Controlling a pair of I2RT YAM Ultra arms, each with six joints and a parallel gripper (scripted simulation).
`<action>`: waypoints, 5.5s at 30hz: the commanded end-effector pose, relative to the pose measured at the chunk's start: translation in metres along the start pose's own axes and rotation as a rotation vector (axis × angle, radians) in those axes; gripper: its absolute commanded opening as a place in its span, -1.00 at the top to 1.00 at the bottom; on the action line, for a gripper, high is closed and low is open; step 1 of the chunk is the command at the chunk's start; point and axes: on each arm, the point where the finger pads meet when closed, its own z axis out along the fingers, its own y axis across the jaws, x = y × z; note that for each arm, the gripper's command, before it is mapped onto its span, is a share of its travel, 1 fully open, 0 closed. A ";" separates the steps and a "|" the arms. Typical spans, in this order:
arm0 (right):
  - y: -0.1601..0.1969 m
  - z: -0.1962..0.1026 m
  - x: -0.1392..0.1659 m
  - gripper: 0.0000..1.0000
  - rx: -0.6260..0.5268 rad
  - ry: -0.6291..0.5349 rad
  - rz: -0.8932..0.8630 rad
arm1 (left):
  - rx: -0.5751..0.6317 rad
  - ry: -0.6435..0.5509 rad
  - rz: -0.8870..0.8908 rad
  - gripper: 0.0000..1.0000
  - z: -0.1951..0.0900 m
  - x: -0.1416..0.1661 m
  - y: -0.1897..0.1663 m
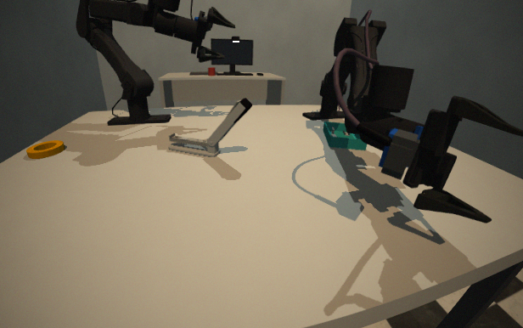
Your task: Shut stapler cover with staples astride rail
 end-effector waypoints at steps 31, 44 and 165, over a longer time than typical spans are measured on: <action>0.034 -0.089 0.129 -1.00 0.366 0.764 1.070 | 0.521 -0.494 -0.679 -1.00 -0.280 -0.178 0.178; 0.048 -0.117 0.175 -1.00 0.481 1.032 1.453 | 0.922 -0.534 -0.892 -1.00 -0.432 -0.143 0.190; -0.054 -0.011 0.278 0.00 -0.200 1.295 1.414 | 1.143 -0.427 -1.109 -1.00 -0.522 -0.007 0.270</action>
